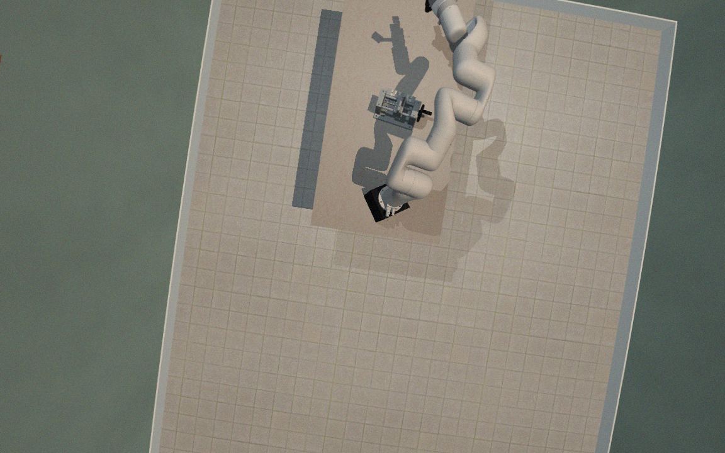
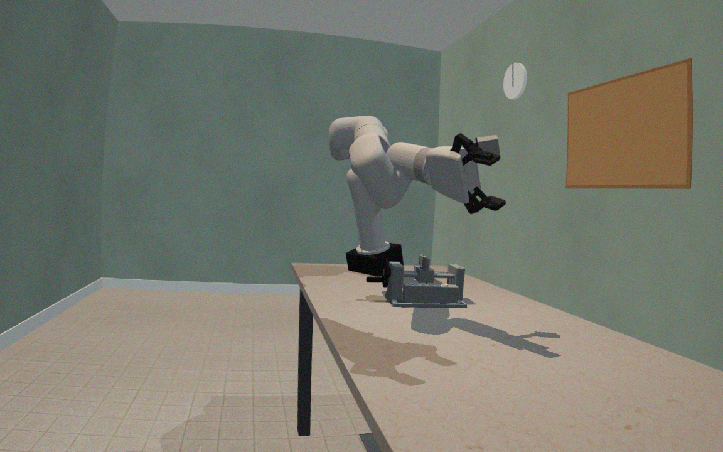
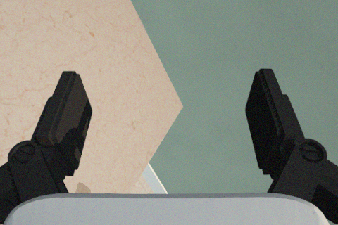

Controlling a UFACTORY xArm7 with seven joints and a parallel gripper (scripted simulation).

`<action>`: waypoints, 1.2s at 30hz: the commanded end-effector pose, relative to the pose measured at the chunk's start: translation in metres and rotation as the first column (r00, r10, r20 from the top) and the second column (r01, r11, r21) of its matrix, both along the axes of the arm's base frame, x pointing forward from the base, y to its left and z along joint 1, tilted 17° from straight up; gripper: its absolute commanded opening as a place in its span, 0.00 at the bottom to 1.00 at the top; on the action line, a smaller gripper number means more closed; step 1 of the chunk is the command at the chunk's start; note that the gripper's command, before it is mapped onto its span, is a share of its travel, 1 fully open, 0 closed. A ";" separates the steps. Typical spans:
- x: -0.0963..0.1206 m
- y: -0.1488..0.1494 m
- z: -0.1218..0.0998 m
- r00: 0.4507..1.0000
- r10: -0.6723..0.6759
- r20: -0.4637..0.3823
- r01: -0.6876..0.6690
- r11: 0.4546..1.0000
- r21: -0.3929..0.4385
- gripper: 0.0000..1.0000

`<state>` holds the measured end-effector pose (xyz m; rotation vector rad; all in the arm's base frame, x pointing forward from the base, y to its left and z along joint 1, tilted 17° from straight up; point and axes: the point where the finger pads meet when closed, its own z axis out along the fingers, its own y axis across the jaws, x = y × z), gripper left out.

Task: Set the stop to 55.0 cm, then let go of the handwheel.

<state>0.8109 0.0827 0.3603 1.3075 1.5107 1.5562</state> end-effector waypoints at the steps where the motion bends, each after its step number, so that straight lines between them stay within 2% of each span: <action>1: -0.016 0.022 -0.006 0.997 0.079 0.009 -0.077 0.986 -0.149 1.00; 4: -0.038 0.044 -0.021 0.984 0.178 0.000 -0.169 0.930 -0.327 1.00; 7: -0.038 0.044 -0.021 0.984 0.178 0.000 -0.169 0.930 -0.327 1.00; 9: -0.058 0.058 -0.035 0.965 0.261 -0.021 -0.241 0.852 -0.464 1.00; 10: -0.058 0.058 -0.035 0.965 0.261 -0.021 -0.241 0.852 -0.464 1.00; 11: -0.069 0.064 -0.043 0.951 0.306 -0.038 -0.278 0.799 -0.534 1.00; 13: -0.069 0.064 -0.043 0.951 0.306 -0.038 -0.278 0.799 -0.534 1.00; 14: -0.082 0.069 -0.052 0.934 0.352 -0.060 -0.315 0.734 -0.602 1.00; 15: -0.082 0.069 -0.052 0.934 0.352 -0.060 -0.315 0.734 -0.602 1.00; 16: -0.096 0.073 -0.061 0.913 0.399 -0.087 -0.351 0.658 -0.666 1.00; 18: -0.096 0.073 -0.061 0.913 0.399 -0.087 -0.351 0.658 -0.666 1.00; 19: -0.110 0.076 -0.071 0.888 0.444 -0.120 -0.384 0.572 -0.725 1.00; 20: -0.110 0.076 -0.071 0.888 0.444 -0.120 -0.384 0.572 -0.725 1.00; 21: -0.125 0.077 -0.080 0.859 0.487 -0.158 -0.413 0.476 -0.777 1.00; 24: -0.125 0.077 -0.080 0.859 0.487 -0.158 -0.413 0.476 -0.777 1.00; 25: -0.141 0.077 -0.090 0.826 0.527 -0.202 -0.437 0.371 -0.819 1.00; 27: -0.141 0.077 -0.090 0.826 0.527 -0.202 -0.437 0.371 -0.819 1.00; 28: -0.158 0.075 -0.100 0.788 0.562 -0.251 -0.456 0.260 -0.851 1.00; 30: -0.158 0.075 -0.100 0.788 0.562 -0.251 -0.456 0.260 -0.851 1.00; 31: -0.175 0.070 -0.109 0.748 0.591 -0.303 -0.468 0.145 -0.872 1.00; 33: -0.175 0.070 -0.109 0.748 0.591 -0.303 -0.468 0.145 -0.872 1.00; 34: -0.192 0.064 -0.118 0.703 0.613 -0.359 -0.474 0.027 -0.880 1.00; 36: -0.192 0.064 -0.118 0.703 0.613 -0.359 -0.474 0.027 -0.880 1.00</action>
